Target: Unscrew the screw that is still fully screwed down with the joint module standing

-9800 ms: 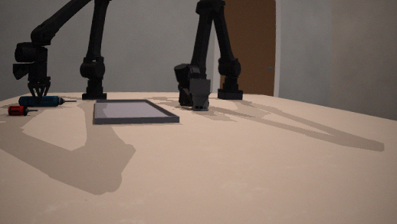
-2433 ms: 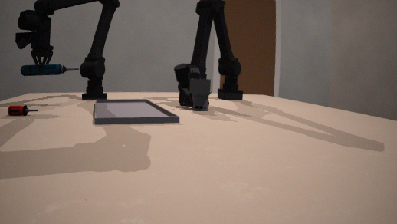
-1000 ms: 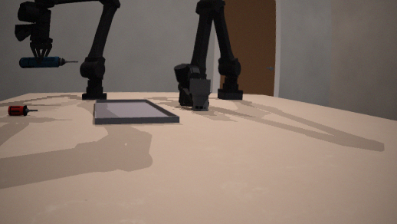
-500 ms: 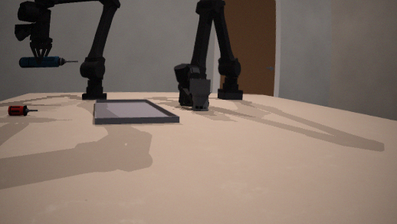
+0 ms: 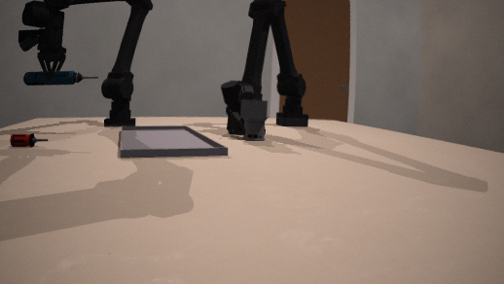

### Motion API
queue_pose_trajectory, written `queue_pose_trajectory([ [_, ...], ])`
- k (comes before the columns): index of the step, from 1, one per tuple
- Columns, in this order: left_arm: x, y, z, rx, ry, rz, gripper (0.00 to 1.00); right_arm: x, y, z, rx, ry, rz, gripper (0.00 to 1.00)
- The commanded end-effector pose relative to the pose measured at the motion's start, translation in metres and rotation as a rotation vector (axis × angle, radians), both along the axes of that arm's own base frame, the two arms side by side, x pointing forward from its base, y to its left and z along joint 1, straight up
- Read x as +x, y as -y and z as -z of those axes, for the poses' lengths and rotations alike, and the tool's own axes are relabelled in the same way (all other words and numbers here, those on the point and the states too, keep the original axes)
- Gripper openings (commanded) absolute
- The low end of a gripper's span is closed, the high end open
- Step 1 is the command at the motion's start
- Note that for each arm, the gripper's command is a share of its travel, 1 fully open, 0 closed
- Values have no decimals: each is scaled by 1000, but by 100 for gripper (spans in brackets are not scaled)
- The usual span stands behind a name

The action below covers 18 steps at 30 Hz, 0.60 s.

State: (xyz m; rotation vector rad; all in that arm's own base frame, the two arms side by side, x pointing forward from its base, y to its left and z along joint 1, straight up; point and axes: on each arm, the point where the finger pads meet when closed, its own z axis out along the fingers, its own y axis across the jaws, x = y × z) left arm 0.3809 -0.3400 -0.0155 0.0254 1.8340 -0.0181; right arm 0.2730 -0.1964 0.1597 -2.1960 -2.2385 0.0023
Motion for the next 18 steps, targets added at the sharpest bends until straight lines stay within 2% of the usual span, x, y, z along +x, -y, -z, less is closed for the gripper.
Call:
queue_pose_trajectory([
  [1, -7, 2, 9, 9, -1, 13, 59, 17, 19, -30, -37, 50, 2, 42],
  [18, -7, 2, 9, 9, -1, 13, 59, 18, 19, -32, -39, 53, 2, 42],
])
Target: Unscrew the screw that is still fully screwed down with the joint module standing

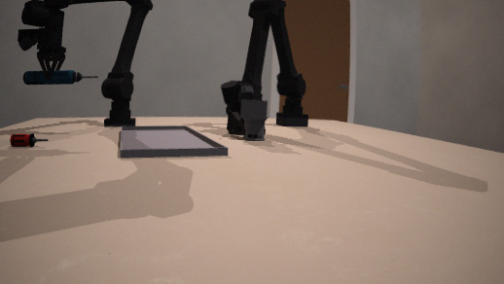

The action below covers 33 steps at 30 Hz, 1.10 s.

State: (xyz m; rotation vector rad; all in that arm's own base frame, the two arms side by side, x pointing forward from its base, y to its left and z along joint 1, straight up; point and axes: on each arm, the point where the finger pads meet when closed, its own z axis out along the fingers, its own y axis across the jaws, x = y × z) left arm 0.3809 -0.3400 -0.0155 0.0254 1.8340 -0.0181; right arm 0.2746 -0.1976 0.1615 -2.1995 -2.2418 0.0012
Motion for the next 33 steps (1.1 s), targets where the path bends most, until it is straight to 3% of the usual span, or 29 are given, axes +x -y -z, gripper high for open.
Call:
queue_pose_trajectory([
  [1, -7, 2, 9, 9, -1, 13, 59, 16, 17, -30, -37, 49, 2, 42],
  [4, -7, 2, 9, 9, -1, 13, 59, 16, 17, -30, -37, 49, 2, 42],
  [7, -7, 2, 9, 9, -1, 13, 59, 34, 6, -35, -79, 113, -73, 42],
  [9, -7, 2, 9, 9, -1, 13, 59, 24, -10, -9, -55, 80, -106, 42],
  [17, -7, 2, 9, 9, -1, 13, 59, 45, -28, -1, -92, 134, -224, 42],
  [21, -7, 2, 9, 9, -1, 13, 59, 53, -18, -14, -110, 159, -209, 42],
  [23, -7, 2, 9, 9, -1, 13, 59, 51, -34, -2, -105, 157, -257, 42],
  [33, -7, 2, 9, 9, -1, 13, 59, 82, -62, -2, -164, 252, -424, 42],
])
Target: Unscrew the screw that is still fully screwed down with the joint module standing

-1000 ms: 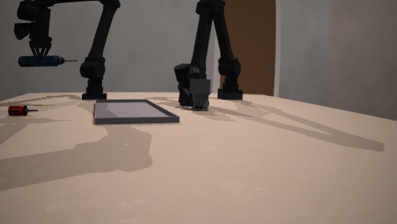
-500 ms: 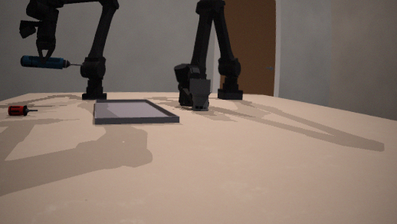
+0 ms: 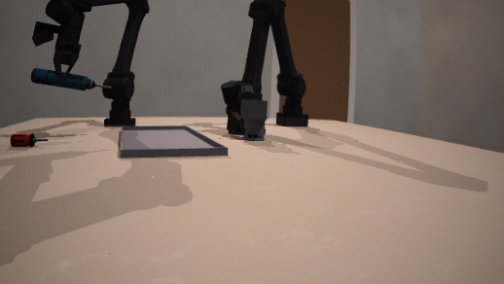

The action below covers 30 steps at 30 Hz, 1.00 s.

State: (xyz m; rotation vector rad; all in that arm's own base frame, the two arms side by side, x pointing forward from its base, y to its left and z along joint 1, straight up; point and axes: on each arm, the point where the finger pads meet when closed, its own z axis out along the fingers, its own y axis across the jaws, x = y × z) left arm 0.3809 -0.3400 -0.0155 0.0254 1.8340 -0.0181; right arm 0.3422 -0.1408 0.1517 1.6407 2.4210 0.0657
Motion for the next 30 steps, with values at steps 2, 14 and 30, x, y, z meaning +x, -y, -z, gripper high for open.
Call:
queue_pose_trajectory([
  [2, -7, 2, 9, 9, -1, 13, 59, 23, -2, -23, -47, 91, -65, 42],
  [14, -7, 2, 9, 9, -1, 13, 59, 39, -36, -14, -84, 157, -213, 42],
  [30, -7, 2, 9, 9, -1, 13, 59, 64, -78, -20, -138, 271, -390, 42],
])
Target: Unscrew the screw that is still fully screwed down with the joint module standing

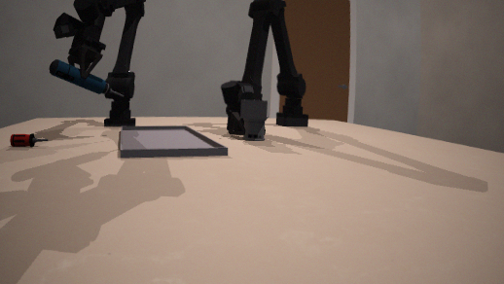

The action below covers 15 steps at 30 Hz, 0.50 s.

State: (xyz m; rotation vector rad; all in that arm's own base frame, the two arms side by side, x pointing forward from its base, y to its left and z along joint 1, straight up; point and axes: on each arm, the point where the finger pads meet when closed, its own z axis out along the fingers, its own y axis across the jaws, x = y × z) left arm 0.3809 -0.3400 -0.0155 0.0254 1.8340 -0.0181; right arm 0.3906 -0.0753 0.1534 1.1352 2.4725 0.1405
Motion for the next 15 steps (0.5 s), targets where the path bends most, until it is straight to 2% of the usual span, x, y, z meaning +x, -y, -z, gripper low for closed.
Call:
queue_pose_trajectory([
  [1, -7, 2, 9, 9, -1, 13, 59, 17, -17, -19, -35, 94, -85, 42],
  [4, -7, 2, 9, 9, -1, 13, 59, 23, -28, -20, -49, 126, -133, 42],
  [6, -7, 2, 9, 9, -1, 13, 59, 33, -27, -36, -55, 156, -133, 42],
  [9, -7, 2, 9, 9, -1, 13, 59, 32, -20, -36, -56, 156, -116, 42],
  [10, -7, 2, 9, 9, -1, 13, 59, 25, -33, -21, -53, 137, -149, 42],
  [15, -7, 2, 9, 9, -1, 13, 59, 32, -54, -26, -74, 191, -227, 42],
])
